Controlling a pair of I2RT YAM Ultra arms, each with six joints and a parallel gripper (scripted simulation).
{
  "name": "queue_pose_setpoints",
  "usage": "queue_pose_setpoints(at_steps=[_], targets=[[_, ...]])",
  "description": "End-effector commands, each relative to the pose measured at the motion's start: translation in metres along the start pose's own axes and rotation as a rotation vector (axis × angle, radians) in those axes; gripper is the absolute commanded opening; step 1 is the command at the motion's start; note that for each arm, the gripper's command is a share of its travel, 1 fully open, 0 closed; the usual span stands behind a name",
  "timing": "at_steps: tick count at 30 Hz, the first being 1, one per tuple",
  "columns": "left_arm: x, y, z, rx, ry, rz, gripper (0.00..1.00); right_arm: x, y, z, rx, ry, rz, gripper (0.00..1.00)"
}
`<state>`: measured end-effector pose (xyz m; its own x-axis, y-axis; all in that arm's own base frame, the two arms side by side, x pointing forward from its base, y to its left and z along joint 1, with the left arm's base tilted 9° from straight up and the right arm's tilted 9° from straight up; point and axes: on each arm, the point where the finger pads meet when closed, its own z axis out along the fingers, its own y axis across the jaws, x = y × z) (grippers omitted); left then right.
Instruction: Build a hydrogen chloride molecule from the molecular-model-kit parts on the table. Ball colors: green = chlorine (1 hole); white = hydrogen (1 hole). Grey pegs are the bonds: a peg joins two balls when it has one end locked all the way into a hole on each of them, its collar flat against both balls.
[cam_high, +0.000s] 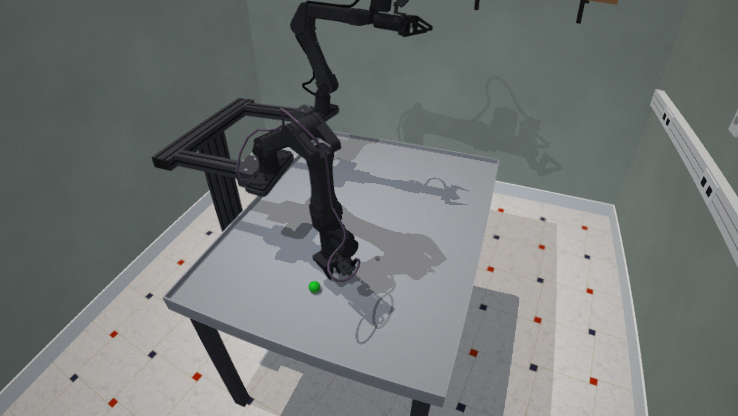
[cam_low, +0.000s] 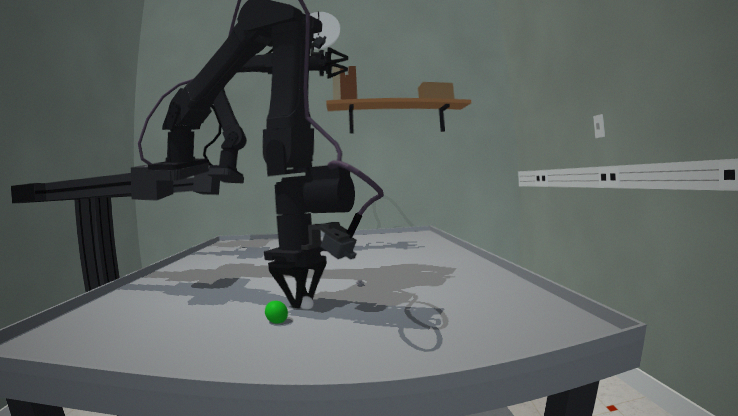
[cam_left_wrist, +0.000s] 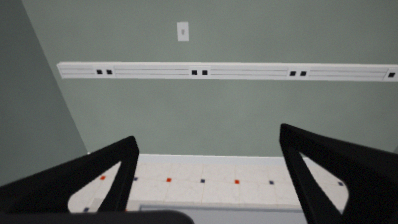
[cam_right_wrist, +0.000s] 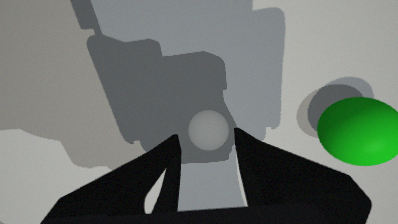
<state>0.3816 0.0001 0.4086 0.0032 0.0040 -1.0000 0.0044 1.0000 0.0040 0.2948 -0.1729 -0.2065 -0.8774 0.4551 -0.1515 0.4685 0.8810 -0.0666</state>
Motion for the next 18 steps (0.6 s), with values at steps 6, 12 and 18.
queue_pose_setpoints(at_steps=[6,12,18], targets=[[-0.006,-0.003,-0.009,0.017,-0.009,0.009,1.00,-0.010,0.002,-0.013,0.006,-0.023,-0.005,0.39],[-0.006,-0.003,-0.009,0.017,-0.009,0.009,1.00,0.003,0.003,-0.021,0.007,0.012,-0.007,0.39],[-0.006,-0.003,-0.009,0.017,-0.009,0.009,1.00,0.004,0.003,-0.036,0.007,0.018,-0.006,0.39]])
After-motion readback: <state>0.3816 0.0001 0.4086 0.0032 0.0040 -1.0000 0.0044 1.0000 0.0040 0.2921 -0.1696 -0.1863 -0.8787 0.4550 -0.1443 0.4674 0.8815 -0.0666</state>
